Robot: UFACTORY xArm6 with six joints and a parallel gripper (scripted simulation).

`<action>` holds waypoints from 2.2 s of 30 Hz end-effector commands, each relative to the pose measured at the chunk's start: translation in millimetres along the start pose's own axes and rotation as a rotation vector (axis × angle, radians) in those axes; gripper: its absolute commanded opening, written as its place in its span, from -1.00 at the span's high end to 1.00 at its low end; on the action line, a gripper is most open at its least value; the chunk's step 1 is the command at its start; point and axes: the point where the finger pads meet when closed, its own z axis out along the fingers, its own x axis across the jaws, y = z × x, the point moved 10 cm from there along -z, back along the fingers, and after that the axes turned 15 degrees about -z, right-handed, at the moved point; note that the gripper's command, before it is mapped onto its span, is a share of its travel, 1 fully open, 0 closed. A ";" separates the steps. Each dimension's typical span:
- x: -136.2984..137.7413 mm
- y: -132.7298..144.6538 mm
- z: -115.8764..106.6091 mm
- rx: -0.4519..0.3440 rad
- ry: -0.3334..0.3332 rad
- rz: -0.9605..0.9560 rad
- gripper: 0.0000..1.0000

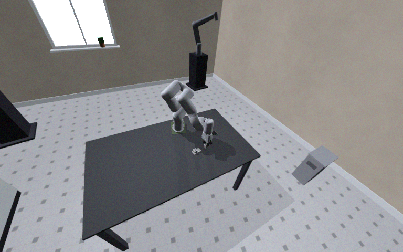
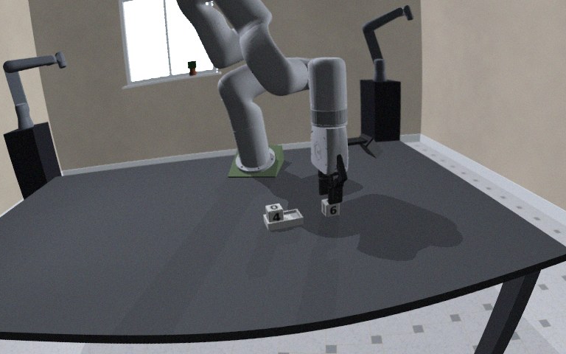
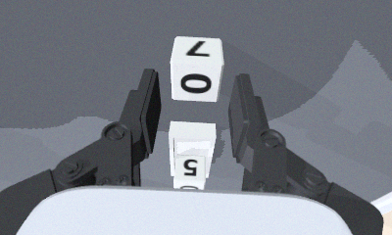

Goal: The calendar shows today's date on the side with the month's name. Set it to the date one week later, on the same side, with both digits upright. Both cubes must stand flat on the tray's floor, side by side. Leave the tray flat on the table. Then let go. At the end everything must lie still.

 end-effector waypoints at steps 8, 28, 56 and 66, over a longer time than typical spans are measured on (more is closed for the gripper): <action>1.0 0.0 -0.9 0.001 0.003 0.001 0.01; 1.0 0.0 18.5 0.001 0.003 0.001 0.01; 1.1 0.0 27.3 0.001 0.003 0.001 0.01; 1.1 0.0 27.3 0.001 0.003 0.001 0.01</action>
